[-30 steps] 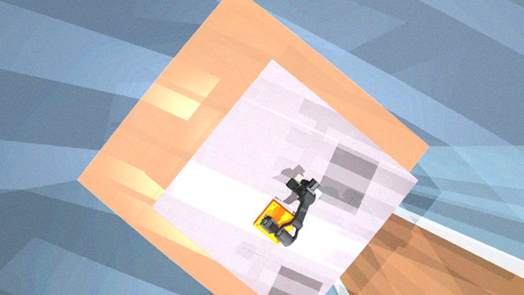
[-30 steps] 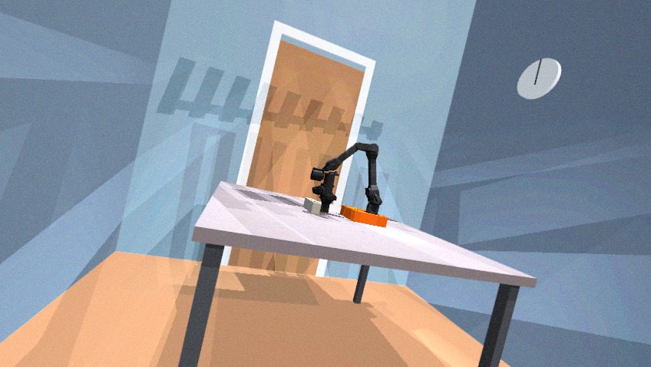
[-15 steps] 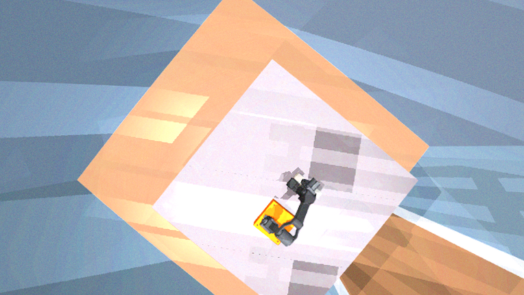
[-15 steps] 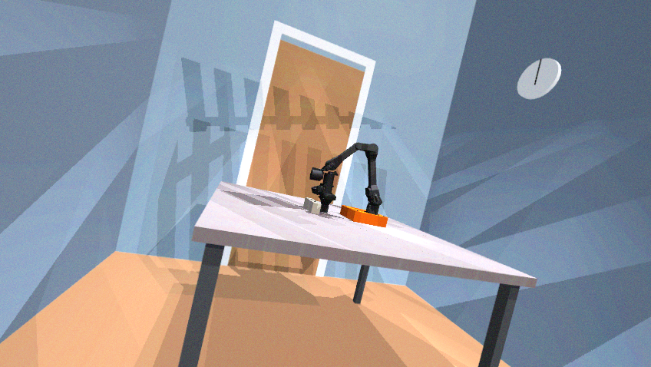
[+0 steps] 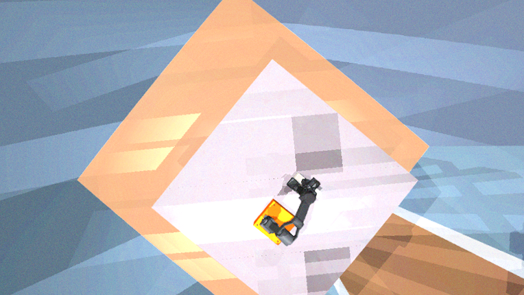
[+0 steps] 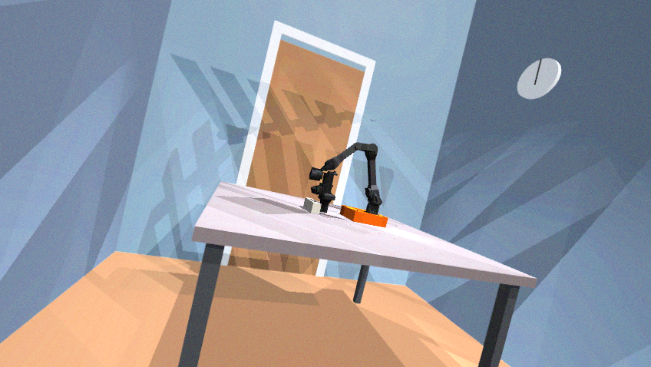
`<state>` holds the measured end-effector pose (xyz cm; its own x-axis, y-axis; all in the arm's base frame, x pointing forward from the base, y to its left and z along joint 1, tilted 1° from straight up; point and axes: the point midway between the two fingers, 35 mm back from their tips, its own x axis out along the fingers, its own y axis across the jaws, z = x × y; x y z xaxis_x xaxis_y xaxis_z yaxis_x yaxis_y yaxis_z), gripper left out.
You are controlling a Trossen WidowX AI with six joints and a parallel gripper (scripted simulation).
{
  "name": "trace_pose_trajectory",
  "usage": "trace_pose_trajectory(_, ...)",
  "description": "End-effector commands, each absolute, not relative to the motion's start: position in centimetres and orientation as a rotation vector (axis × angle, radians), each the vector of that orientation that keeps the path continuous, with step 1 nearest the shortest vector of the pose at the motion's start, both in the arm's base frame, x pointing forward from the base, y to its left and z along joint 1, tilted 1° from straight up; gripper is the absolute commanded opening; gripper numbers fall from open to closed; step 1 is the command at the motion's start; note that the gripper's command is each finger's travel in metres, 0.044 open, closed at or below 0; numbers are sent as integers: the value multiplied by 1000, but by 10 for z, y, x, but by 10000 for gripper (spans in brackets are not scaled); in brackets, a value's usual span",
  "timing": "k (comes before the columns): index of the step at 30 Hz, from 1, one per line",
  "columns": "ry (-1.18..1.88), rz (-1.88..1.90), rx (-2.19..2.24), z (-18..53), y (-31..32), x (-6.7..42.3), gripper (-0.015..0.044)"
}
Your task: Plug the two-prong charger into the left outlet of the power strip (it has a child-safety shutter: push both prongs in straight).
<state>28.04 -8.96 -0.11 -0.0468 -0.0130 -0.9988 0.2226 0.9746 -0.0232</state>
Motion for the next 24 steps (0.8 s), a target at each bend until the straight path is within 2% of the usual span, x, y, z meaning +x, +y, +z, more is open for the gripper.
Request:
trace_pose_trajectory(1, 1608, -193, 170, -1, -90, 283, 0)
trace_pose_trajectory(24, 1607, -193, 170, -1, -90, 287, 0)
